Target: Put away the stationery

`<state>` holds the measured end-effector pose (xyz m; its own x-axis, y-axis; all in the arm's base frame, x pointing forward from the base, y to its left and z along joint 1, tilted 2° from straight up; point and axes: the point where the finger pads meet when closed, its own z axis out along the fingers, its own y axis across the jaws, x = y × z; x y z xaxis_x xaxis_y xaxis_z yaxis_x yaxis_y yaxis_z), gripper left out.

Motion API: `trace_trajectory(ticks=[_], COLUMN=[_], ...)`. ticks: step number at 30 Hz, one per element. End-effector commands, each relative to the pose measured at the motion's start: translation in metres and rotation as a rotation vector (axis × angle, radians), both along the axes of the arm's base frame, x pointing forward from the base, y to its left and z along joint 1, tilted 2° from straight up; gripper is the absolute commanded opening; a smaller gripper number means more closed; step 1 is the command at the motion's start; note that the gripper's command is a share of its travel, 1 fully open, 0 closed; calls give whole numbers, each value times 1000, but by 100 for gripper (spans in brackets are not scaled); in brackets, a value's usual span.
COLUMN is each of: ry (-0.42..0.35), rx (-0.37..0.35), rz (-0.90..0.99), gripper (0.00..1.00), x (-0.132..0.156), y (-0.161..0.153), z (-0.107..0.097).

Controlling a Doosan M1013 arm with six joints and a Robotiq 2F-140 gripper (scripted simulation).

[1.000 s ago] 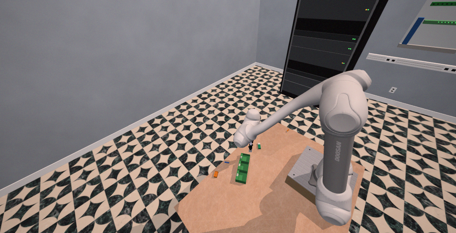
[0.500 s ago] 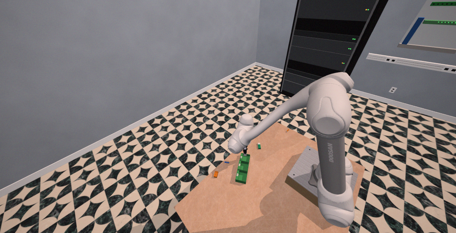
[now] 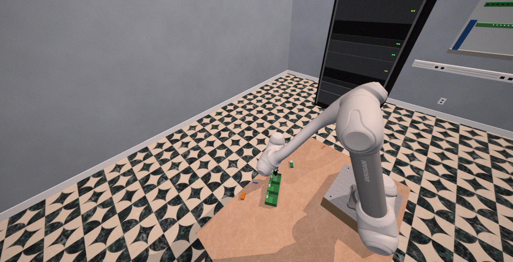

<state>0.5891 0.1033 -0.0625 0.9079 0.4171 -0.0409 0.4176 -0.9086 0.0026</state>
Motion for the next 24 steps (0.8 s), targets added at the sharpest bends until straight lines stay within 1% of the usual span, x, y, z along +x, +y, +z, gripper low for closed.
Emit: trace_trajectory(ticks=[1, 4, 24], ry=[-1, -1, -1], rx=[0, 0, 0], rz=[0, 0, 0], gripper=[15, 15, 15], x=[0, 0, 0], y=[0, 0, 0], z=[-9, -15, -15])
